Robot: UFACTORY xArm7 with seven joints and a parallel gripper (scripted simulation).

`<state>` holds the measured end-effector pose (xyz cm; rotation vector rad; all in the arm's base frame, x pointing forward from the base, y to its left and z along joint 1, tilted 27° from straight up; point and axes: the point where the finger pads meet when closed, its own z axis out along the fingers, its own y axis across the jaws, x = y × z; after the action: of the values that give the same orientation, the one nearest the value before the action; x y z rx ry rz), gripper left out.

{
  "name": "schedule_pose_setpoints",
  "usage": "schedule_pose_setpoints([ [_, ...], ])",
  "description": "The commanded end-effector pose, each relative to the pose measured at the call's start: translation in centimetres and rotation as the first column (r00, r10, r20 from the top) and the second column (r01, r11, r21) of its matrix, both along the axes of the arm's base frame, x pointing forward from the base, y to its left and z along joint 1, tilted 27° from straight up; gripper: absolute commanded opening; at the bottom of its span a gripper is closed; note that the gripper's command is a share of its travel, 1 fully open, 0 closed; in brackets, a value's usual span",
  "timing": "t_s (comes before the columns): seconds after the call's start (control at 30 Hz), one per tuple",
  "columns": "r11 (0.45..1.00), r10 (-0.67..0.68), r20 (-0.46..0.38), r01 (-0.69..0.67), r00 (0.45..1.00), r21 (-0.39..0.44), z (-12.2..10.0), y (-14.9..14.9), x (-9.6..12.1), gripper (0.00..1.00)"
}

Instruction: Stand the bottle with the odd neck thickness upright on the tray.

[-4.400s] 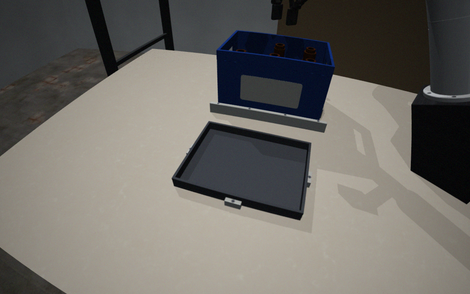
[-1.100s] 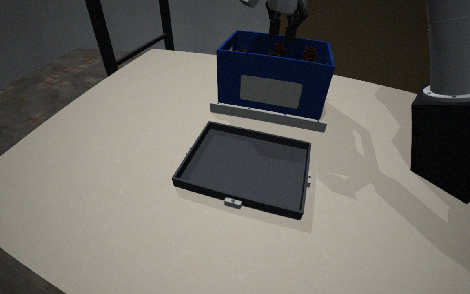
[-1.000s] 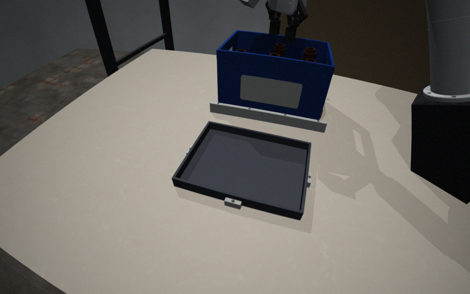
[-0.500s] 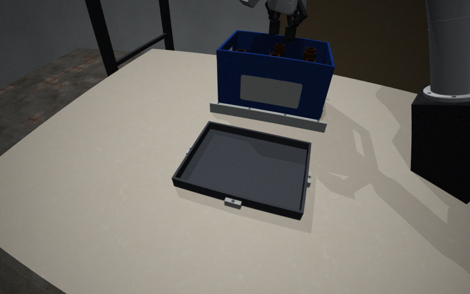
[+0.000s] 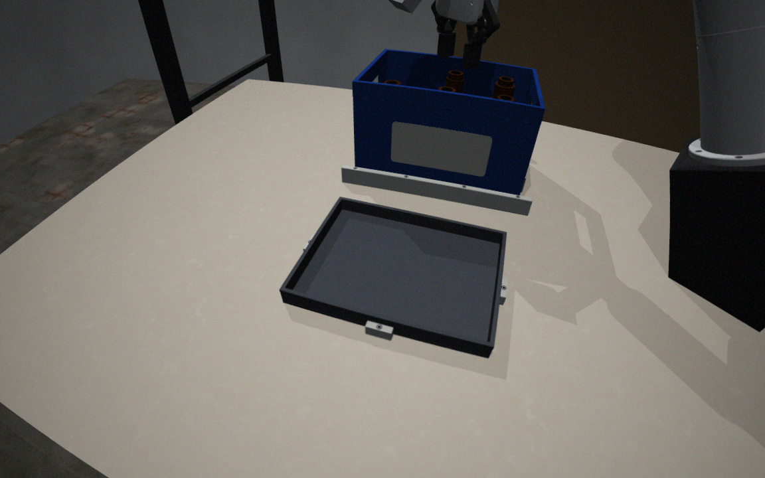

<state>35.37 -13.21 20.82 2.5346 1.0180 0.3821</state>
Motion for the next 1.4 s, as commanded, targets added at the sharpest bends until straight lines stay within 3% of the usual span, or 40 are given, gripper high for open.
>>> schedule_pose_setpoints([
  [0.0, 1.000, 0.000, 0.003, 0.000, 1.000, -0.001, 0.1, 0.0, 0.1, 0.65],
  [0.6, 1.000, 0.000, 0.003, 0.000, 1.000, -0.001, -0.2, -0.1, 0.2, 0.65],
  [1.37, 1.000, 0.000, 0.003, 0.000, 1.000, -0.001, -2.2, -0.7, 1.1, 0.65],
])
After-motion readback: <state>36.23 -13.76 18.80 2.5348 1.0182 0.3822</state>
